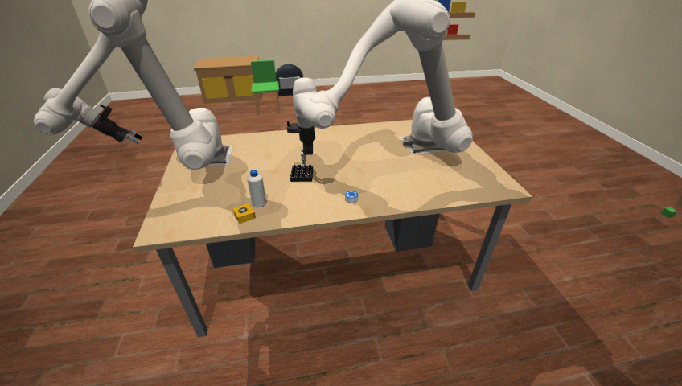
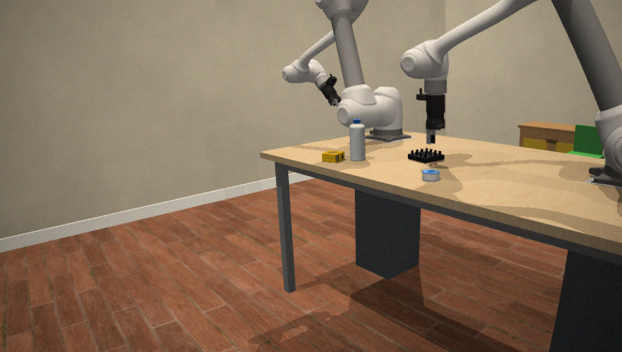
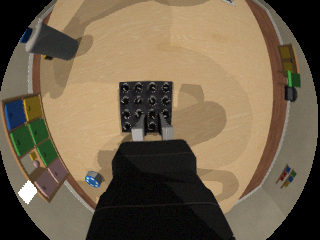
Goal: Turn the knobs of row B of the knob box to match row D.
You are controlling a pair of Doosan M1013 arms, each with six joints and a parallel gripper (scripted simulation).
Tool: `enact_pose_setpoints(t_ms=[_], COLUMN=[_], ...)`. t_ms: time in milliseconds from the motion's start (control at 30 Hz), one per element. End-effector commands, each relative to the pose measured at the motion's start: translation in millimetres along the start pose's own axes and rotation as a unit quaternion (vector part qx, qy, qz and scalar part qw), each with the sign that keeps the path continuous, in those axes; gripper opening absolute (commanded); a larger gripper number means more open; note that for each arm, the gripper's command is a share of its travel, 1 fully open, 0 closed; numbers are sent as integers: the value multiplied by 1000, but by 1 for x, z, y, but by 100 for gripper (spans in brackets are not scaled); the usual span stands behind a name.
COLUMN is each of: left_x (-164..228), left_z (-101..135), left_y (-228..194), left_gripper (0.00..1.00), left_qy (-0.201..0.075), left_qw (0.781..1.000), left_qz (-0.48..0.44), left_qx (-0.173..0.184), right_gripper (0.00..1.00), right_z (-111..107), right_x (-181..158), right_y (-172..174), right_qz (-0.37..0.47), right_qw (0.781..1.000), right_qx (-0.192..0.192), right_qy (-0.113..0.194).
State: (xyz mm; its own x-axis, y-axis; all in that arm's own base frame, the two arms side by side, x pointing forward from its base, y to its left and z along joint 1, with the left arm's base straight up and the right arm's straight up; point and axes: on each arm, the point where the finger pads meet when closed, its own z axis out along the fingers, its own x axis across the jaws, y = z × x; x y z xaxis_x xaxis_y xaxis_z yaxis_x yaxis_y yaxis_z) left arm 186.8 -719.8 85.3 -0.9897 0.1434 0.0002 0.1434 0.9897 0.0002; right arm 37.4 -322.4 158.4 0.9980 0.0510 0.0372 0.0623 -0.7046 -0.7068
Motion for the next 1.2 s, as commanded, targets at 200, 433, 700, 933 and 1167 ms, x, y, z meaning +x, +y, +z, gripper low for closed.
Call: enact_pose_setpoints(t_ms=[200,433,700,933,1167], left_x=[1,4,6,7,7], left_z=[-2,-5,-8,-11,-14], left_y=[-2,-5,-7,-7,-6], left_gripper=[46,46,46,46,46], left_qy=[-1,-1,-1,-1,-1], left_qw=[999,983,947,901,848], left_qz=[44,186,321,434,531], left_qx=[1,1,1,0,0], right_gripper=[100,100,100,100,100], right_z=[0,0,0,0,0], right_x=[0,0,0,0,0], right_y=[0,0,0,0,0], right_qz=[0,0,0,0,0], right_qw=[1000,1000,1000,1000,1000], right_qx=[-1,-1,-1,-1,-1], right_qy=[0,0,0,0,0])
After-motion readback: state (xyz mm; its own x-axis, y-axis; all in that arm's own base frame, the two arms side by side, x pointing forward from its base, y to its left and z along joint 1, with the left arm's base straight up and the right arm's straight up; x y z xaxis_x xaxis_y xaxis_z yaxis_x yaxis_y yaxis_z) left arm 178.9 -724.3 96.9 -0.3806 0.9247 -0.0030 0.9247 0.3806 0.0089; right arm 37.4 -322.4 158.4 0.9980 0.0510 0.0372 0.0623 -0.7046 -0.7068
